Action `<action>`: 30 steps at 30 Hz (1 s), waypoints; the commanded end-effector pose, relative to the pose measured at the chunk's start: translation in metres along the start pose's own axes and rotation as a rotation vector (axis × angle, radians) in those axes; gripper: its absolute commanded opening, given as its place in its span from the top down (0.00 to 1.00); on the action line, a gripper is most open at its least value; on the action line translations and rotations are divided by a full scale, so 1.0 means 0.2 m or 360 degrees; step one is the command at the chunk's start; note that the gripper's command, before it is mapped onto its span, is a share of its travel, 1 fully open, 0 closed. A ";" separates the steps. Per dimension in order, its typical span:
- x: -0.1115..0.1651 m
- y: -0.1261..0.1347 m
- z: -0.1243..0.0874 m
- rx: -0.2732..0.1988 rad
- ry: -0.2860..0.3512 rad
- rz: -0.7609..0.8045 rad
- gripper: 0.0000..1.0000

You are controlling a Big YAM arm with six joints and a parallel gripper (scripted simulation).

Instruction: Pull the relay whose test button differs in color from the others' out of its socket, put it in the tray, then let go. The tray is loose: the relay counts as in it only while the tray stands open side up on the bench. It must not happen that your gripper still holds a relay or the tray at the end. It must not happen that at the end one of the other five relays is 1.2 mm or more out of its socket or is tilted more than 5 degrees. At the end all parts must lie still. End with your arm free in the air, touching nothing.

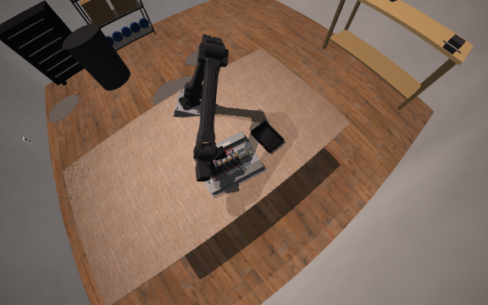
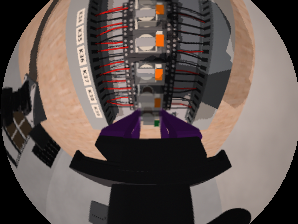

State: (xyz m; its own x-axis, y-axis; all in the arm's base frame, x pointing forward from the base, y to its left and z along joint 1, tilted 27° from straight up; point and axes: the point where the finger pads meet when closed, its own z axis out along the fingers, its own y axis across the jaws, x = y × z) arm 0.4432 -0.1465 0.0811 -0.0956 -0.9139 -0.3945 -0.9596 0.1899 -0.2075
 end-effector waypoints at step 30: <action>0.00 -0.05 -0.09 0.0051 0.0015 -0.0017 1.00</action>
State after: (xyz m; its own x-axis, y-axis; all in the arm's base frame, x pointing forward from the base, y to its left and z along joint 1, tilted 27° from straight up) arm 0.4431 -0.1465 0.0811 -0.0957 -0.9139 -0.3946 -0.9596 0.1900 -0.2073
